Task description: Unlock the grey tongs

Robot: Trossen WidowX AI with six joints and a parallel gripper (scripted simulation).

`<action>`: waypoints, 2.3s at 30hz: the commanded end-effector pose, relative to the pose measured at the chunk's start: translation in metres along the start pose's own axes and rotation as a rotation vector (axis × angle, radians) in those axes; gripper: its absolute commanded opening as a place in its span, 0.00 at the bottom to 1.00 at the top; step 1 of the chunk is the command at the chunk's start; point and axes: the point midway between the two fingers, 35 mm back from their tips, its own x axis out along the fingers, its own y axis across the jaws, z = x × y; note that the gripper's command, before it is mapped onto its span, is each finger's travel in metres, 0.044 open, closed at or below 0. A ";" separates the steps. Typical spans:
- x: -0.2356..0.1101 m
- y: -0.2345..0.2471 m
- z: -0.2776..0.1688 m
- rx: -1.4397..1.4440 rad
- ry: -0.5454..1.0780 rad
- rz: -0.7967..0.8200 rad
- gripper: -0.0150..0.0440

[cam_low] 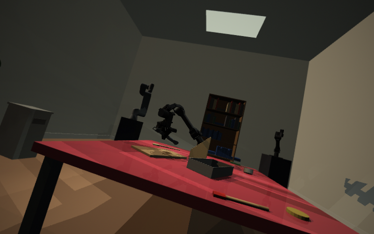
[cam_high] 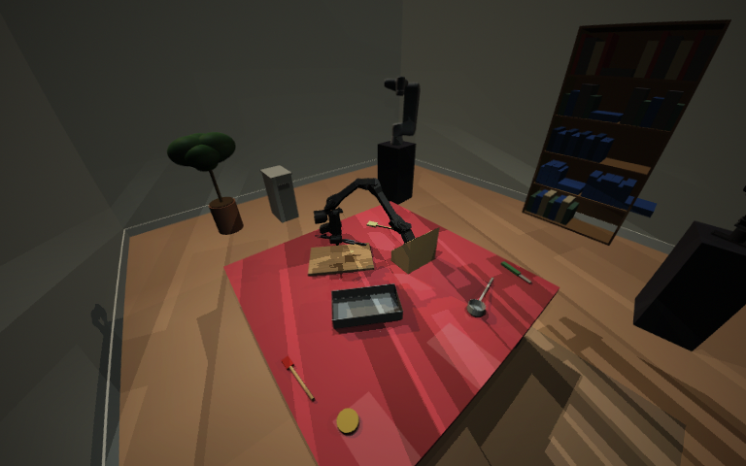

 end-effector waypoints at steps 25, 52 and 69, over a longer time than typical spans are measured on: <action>0.046 0.000 -0.003 -0.013 -0.002 0.000 0.00; 0.061 -0.005 -0.004 -0.003 -0.005 -0.010 0.49; 0.057 -0.005 0.005 -0.004 -0.010 -0.011 1.00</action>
